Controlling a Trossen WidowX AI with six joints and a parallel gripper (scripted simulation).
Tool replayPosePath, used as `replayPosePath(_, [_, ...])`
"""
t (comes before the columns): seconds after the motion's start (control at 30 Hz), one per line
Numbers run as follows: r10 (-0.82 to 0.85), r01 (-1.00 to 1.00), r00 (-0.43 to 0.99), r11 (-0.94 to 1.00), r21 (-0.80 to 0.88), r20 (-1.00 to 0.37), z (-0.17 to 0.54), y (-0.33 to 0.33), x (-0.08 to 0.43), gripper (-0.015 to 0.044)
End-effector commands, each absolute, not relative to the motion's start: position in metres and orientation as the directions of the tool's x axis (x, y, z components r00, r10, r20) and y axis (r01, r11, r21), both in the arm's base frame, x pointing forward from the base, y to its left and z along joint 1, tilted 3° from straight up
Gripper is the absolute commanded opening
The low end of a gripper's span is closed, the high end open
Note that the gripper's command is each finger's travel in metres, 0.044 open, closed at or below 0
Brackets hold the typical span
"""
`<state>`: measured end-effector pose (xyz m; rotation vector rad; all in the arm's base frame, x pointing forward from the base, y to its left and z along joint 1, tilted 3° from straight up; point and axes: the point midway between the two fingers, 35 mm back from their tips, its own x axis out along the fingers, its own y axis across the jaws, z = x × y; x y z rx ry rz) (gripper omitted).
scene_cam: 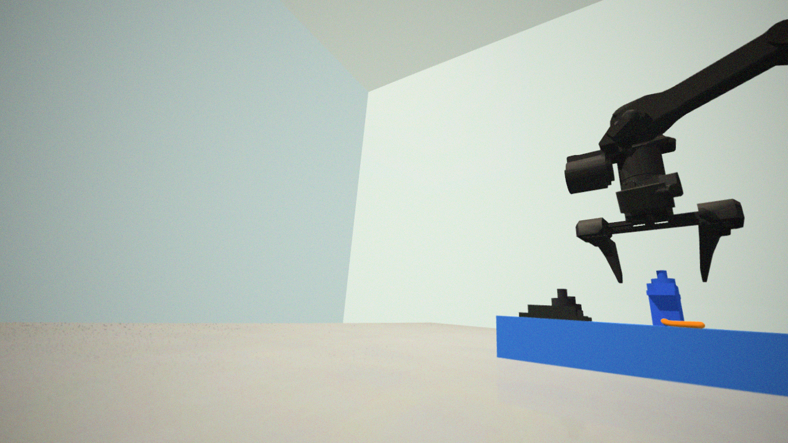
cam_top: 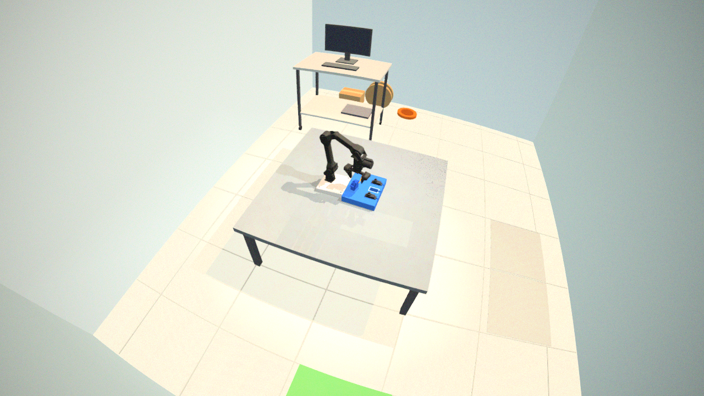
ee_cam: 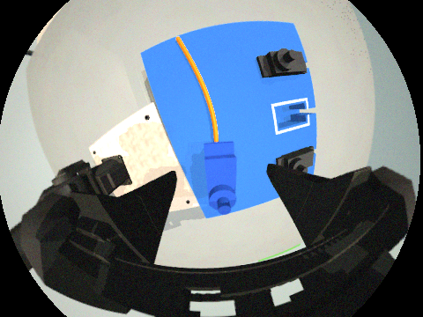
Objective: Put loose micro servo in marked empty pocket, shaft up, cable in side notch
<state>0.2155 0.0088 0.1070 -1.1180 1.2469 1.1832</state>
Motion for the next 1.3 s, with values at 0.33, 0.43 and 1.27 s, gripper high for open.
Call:
replayPosePath(0.33, [0.024, -0.996, -0.031, 0.077, 0.033, -0.999, 0.095, 0.009, 0.214, 0.0309])
replayPosePath(0.43, [0.024, -0.996, -0.031, 0.077, 0.033, -0.999, 0.095, 0.009, 0.214, 0.023])
replayPosePath(1.27, [0.024, -0.996, -0.032, 0.077, 0.034, -0.999, 0.125, 0.008, 0.206, 0.0])
